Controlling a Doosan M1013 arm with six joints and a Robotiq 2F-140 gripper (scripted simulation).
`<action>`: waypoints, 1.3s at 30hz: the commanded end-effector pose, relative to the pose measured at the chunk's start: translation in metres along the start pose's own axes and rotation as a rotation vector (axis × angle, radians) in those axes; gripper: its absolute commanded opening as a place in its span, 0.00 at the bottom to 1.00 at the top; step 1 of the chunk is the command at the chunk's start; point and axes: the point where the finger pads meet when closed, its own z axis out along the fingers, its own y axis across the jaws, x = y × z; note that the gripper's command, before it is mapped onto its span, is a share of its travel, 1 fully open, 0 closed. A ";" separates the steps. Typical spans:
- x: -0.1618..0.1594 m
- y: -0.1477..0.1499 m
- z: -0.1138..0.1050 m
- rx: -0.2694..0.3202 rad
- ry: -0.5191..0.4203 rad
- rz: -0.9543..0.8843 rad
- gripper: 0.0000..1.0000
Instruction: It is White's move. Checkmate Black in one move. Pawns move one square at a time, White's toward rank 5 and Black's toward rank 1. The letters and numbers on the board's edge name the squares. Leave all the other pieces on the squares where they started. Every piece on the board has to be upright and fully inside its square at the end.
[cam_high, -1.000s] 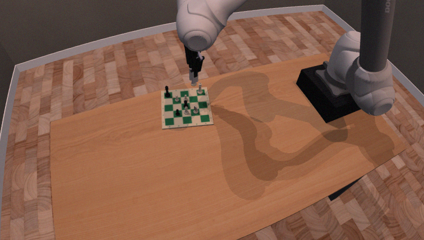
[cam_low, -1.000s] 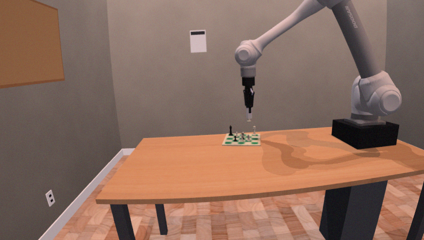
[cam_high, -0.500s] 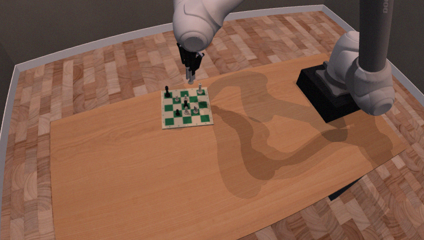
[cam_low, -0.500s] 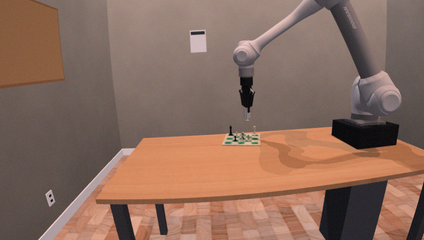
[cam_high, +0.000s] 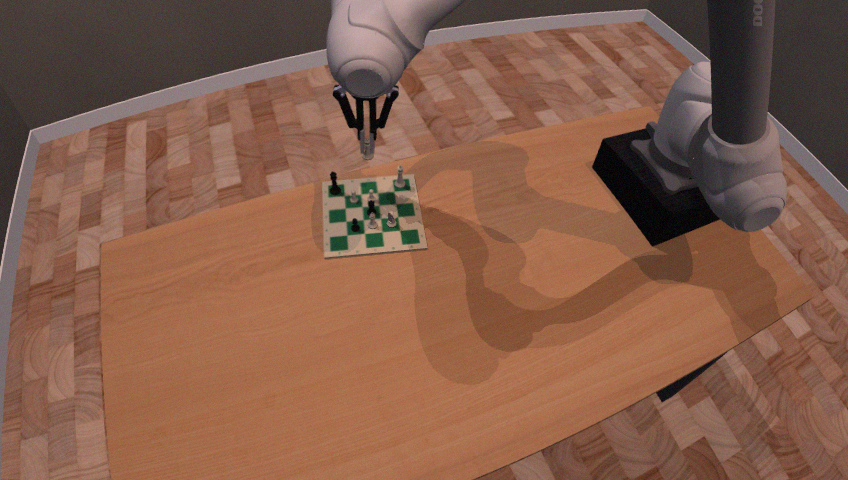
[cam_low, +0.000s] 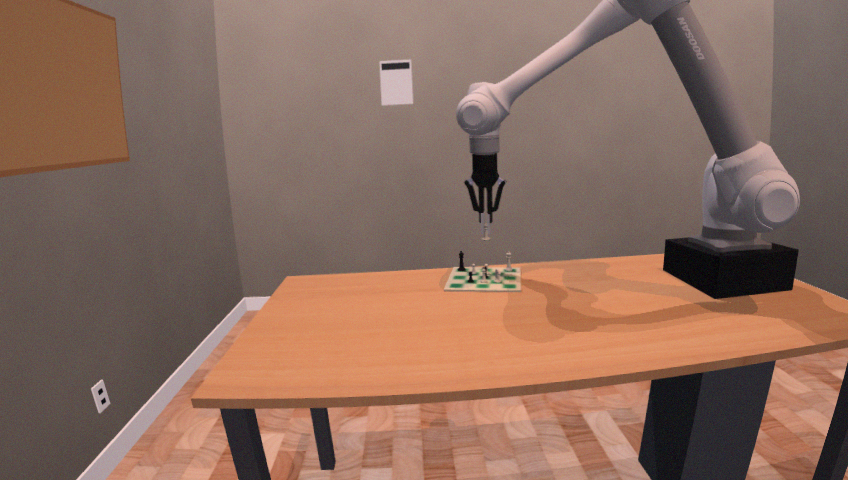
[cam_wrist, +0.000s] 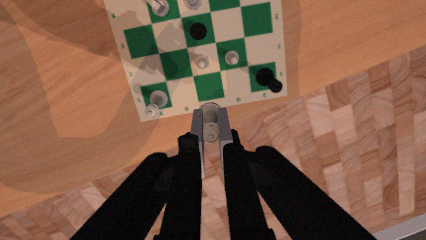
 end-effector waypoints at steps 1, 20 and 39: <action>0.001 0.001 0.000 0.011 0.041 -0.098 0.00; 0.001 0.001 0.013 0.010 0.041 -0.126 0.00; 0.003 0.001 0.091 0.010 0.041 -0.126 0.00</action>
